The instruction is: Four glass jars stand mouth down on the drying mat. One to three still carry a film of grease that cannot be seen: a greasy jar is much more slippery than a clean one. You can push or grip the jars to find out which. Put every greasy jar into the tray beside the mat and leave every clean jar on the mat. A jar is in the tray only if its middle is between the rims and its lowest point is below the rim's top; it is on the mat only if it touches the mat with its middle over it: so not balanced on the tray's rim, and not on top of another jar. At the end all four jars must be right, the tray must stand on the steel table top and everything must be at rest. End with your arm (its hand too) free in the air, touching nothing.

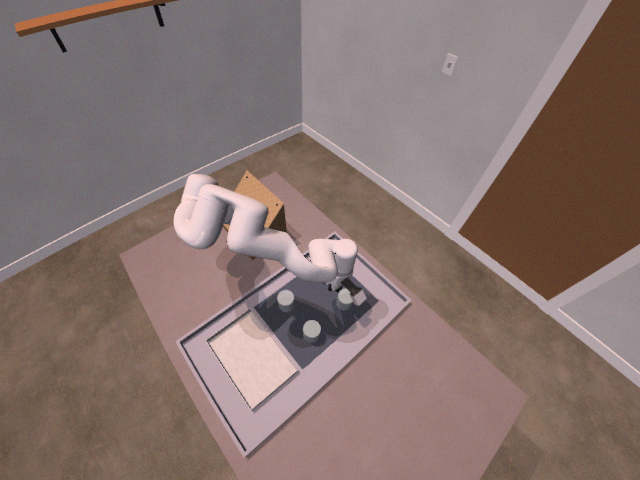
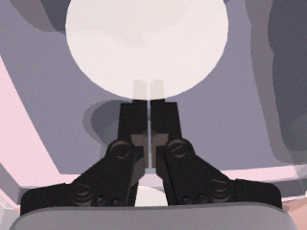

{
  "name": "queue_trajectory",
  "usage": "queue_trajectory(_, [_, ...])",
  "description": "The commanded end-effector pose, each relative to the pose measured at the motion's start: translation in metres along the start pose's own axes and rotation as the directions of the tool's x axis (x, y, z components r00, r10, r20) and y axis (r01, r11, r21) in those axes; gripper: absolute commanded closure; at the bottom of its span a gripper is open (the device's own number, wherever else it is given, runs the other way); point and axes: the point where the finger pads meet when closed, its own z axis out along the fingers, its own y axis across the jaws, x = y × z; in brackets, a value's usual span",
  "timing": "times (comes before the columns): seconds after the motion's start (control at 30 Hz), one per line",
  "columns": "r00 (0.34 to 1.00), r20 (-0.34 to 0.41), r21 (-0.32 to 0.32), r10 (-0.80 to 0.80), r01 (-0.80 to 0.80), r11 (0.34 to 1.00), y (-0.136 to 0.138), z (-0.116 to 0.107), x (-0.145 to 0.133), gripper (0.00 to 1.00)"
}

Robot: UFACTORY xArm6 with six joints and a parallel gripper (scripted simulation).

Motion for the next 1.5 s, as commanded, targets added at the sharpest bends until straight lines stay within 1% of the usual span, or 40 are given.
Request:
queue_trajectory(0.0, [1.000, -0.004, 0.002, 0.002, -0.002, 1.000, -0.0001, -0.0022, 0.0024, 1.00])
queue_trajectory(1.47, [1.000, -0.004, 0.002, 0.002, -0.002, 1.000, -0.0001, -0.0063, 0.0074, 1.00])
